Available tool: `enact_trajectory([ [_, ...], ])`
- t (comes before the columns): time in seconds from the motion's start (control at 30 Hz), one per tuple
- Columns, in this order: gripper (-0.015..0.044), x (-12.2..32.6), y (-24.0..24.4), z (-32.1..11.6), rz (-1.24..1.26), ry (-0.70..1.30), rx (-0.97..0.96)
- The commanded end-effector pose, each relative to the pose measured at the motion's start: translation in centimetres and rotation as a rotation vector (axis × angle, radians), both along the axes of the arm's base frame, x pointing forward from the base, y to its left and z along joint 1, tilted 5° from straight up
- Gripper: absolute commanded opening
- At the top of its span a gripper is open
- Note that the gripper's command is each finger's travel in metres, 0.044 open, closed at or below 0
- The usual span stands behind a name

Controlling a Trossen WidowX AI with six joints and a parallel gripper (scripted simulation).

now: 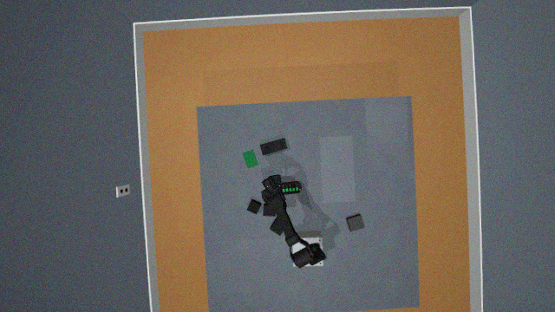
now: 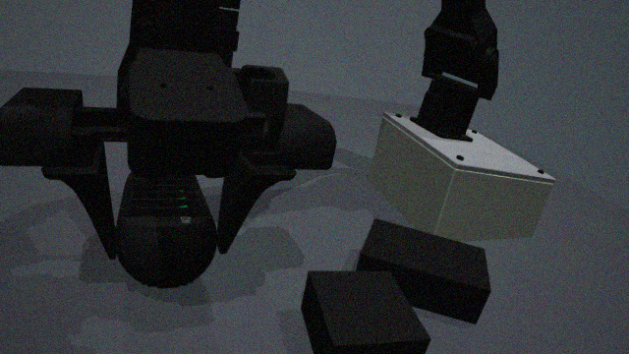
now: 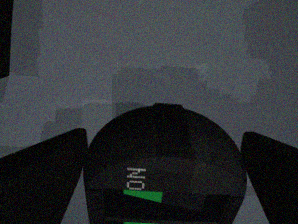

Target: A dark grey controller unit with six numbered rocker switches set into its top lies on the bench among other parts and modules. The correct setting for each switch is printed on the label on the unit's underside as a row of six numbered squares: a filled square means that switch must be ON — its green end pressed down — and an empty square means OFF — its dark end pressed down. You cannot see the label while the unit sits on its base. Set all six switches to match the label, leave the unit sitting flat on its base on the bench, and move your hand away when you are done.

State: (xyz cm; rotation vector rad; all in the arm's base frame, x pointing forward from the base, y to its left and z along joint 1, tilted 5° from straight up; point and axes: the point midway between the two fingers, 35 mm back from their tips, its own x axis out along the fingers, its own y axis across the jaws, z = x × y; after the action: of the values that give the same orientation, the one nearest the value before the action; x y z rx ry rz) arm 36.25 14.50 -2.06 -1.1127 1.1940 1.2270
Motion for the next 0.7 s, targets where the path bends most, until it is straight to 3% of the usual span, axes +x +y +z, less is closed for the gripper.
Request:
enact_trajectory([
  [0.0, 0.0338, -0.4, -0.1, -0.8, -0.005, 0.016, -0.01],
  [0.67, 0.0338, -0.5, 0.3, -2.1, -0.005, 0.016, -0.01],
])
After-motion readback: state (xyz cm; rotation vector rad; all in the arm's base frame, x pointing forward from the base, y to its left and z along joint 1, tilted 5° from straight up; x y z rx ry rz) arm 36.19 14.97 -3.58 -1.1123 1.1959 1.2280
